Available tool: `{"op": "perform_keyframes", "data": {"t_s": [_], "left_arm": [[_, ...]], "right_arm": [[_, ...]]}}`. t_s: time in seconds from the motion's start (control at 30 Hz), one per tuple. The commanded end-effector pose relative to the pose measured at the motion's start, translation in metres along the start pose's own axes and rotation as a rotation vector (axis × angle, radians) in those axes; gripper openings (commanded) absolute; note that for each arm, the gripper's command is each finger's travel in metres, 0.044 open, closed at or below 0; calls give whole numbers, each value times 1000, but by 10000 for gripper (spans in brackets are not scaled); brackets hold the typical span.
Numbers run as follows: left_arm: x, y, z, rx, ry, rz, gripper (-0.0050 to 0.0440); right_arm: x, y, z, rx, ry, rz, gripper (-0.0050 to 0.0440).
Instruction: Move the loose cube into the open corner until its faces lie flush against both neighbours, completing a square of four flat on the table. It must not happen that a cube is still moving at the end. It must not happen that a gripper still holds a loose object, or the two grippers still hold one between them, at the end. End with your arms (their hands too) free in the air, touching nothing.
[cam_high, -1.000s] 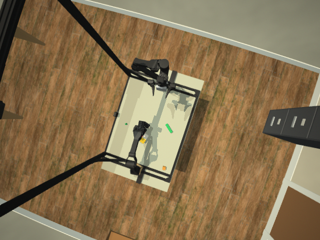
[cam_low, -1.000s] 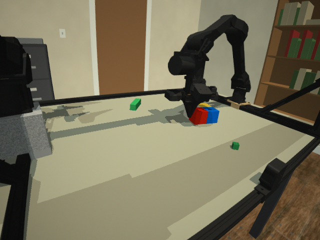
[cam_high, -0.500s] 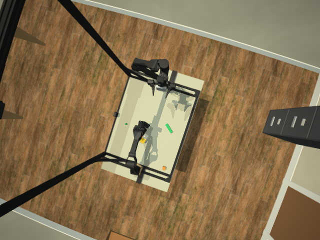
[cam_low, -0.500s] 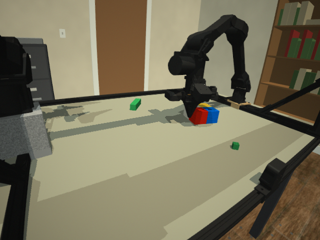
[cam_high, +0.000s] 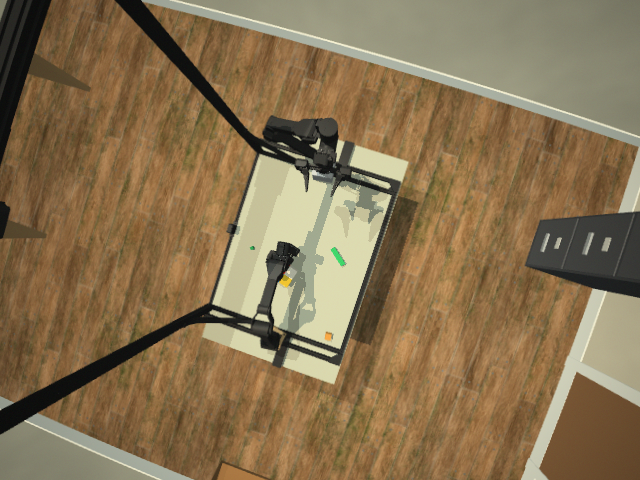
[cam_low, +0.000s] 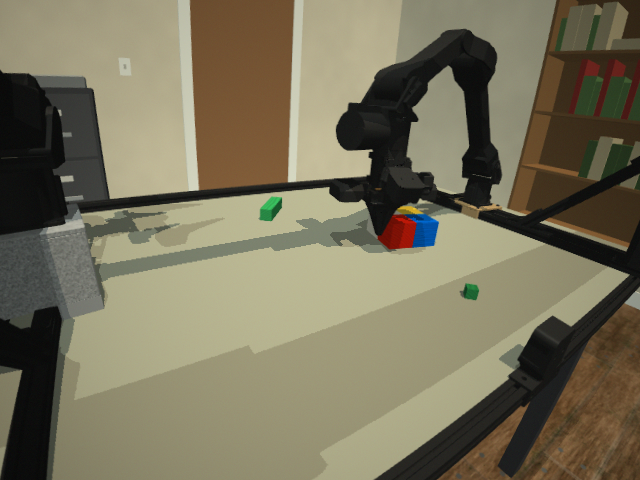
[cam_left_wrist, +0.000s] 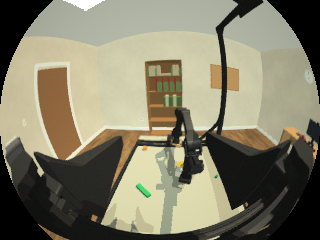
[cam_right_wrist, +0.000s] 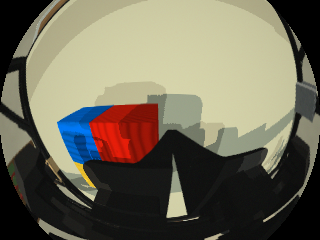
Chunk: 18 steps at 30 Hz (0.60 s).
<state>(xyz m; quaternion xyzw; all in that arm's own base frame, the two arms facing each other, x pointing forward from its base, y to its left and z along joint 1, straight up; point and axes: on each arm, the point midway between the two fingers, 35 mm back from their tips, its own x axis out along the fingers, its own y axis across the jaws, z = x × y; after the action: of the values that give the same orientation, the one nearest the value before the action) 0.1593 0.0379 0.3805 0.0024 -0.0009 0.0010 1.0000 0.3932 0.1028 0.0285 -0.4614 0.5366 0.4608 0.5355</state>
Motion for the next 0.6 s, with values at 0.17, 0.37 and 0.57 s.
{"op": "perform_keyframes", "data": {"t_s": [0.17,0.37,0.57], "left_arm": [[0,0,0,-6,1,-2,400],[0,0,0,-6,1,-2,400],[0,0,0,-6,1,-2,400]], "right_arm": [[0,0,0,6,-2,0,0],[0,0,0,6,-2,0,0],[-1,-6,5,5,-2,0,0]]}}
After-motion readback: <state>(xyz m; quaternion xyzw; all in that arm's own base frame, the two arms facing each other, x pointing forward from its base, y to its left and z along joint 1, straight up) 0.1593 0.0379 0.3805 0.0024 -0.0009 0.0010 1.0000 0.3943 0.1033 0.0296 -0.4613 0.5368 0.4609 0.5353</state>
